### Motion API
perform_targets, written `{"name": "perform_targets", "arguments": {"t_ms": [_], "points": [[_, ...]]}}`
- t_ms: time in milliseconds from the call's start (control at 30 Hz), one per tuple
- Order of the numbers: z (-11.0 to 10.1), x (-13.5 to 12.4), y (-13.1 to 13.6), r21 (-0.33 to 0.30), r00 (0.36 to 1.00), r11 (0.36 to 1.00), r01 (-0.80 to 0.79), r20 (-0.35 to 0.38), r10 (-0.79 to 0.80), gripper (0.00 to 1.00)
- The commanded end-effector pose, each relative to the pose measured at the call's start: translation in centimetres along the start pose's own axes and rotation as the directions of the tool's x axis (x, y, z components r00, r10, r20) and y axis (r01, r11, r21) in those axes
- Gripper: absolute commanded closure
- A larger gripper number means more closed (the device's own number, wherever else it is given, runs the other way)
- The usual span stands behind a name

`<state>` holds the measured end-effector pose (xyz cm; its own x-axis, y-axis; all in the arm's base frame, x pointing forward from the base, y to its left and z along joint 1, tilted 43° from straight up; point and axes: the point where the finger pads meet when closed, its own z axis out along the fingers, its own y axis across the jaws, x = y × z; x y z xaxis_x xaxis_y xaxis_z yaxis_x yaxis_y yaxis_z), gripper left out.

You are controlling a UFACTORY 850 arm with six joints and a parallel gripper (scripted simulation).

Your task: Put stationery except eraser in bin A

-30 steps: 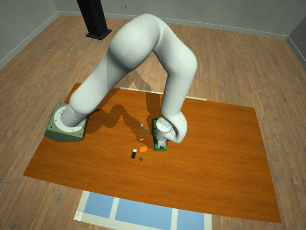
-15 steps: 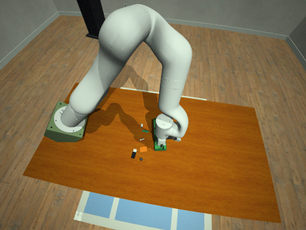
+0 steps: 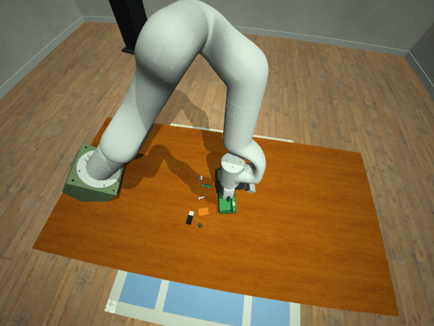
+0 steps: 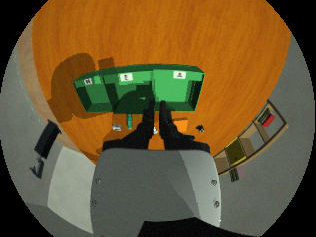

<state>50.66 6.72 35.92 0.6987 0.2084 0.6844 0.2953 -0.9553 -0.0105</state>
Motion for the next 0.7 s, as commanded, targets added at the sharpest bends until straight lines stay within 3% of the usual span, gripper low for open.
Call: {"name": "perform_targets", "arguments": {"t_ms": [0, 233, 433, 667], "points": [[-0.1, -0.1, -2.4, -0.002, 1.000, 1.000, 0.000, 0.000, 0.000, 0.93], [0.0, -0.3, -4.8, -0.002, 1.000, 1.000, 0.000, 0.000, 0.000, 0.93], [0.0, -0.3, -4.8, -0.002, 1.000, 1.000, 0.000, 0.000, 0.000, 0.93], [1.8, -0.3, -4.8, -0.002, 1.000, 1.000, 0.000, 0.000, 0.000, 0.93]]}}
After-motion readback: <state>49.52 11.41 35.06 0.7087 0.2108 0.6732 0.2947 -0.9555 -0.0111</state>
